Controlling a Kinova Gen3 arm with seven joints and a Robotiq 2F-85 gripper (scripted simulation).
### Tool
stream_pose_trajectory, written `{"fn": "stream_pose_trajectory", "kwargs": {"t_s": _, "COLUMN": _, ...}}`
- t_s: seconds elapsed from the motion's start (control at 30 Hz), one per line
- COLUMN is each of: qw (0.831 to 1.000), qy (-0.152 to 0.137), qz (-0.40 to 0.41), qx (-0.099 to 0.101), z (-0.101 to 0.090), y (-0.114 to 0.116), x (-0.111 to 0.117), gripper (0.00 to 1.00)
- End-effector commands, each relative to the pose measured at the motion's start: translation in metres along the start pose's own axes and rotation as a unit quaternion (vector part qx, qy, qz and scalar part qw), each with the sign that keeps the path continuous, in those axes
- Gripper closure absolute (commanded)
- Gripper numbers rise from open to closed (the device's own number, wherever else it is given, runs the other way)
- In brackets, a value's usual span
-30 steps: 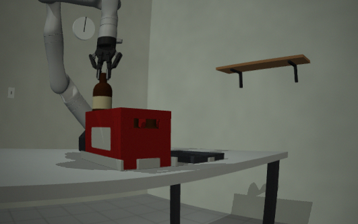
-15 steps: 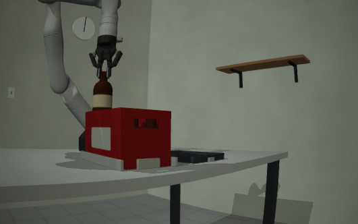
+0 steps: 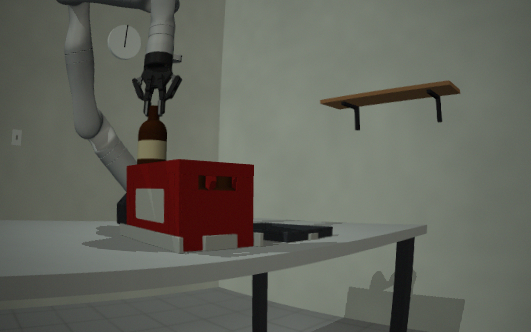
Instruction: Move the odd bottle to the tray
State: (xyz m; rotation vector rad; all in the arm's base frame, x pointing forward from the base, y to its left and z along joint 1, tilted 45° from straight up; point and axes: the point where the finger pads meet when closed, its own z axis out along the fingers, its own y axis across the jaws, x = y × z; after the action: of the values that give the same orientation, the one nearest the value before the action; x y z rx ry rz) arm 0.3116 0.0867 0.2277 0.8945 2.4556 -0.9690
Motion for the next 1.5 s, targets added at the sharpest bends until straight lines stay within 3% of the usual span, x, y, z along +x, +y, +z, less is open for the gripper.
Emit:
{"fn": "stream_pose_trajectory", "kwargs": {"t_s": 0.0, "qw": 1.0, "qy": 0.0, "qz": 0.0, "qx": -0.001, "z": 0.0, "y": 0.0, "x": 0.0, "gripper": 1.0}}
{"fn": "stream_pose_trajectory", "kwargs": {"t_s": 0.83, "qw": 1.0, "qy": 0.0, "qz": 0.0, "qx": -0.001, "z": -0.001, "y": 0.0, "x": 0.0, "gripper": 1.0}}
{"fn": "stream_pose_trajectory", "kwargs": {"t_s": 1.47, "qw": 1.0, "qy": 0.0, "qz": 0.0, "qx": -0.001, "z": -0.017, "y": 0.0, "x": 0.0, "gripper": 1.0}}
